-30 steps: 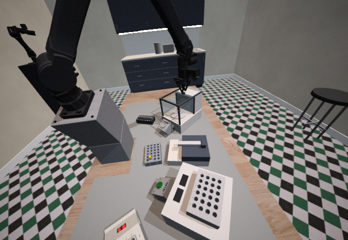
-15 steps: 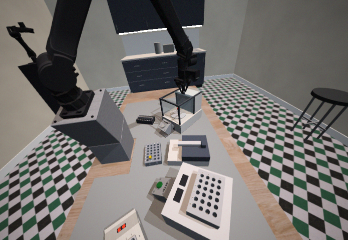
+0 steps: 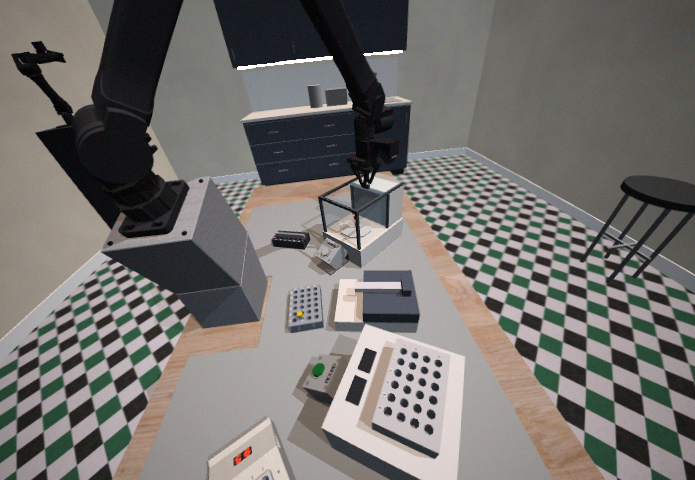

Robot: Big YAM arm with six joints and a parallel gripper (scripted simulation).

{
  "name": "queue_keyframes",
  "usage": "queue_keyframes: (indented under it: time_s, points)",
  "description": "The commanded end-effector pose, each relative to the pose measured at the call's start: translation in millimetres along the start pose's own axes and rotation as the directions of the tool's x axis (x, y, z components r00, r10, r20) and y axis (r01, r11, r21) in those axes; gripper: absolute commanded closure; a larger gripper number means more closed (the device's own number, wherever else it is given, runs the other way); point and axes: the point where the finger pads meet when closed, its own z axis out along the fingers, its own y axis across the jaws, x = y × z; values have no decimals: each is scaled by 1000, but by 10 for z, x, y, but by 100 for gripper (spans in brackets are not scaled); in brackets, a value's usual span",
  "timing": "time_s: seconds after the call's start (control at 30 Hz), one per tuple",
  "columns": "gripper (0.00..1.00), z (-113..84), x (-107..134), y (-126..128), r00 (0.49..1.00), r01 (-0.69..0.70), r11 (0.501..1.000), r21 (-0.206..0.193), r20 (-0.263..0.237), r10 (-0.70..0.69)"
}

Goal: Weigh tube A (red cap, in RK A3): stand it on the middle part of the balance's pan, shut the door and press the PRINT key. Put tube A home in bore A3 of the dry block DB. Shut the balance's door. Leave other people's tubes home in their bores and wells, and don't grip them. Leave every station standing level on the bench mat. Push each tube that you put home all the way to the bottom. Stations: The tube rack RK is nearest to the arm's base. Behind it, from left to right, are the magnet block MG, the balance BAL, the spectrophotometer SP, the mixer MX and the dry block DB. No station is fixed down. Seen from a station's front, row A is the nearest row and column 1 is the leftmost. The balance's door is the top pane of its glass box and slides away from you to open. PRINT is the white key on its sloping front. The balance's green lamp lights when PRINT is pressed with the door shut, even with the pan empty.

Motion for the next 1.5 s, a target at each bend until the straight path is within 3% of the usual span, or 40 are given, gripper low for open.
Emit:
queue_keyframes:
  time_s: [0.0, 1.0, 1.03, 1.47]
  points:
    - [70, -93, -39, 120, 1000, -6, 1000, -28, 3, 6]
    - [70, -93, -39, 120, 1000, -6, 1000, -28, 3, 6]
    - [94, -93, -39, 120, 1000, -6, 1000, -28, 3, 6]
    - [94, -94, -39, 120, 1000, -6, 1000, -28, 3, 6]
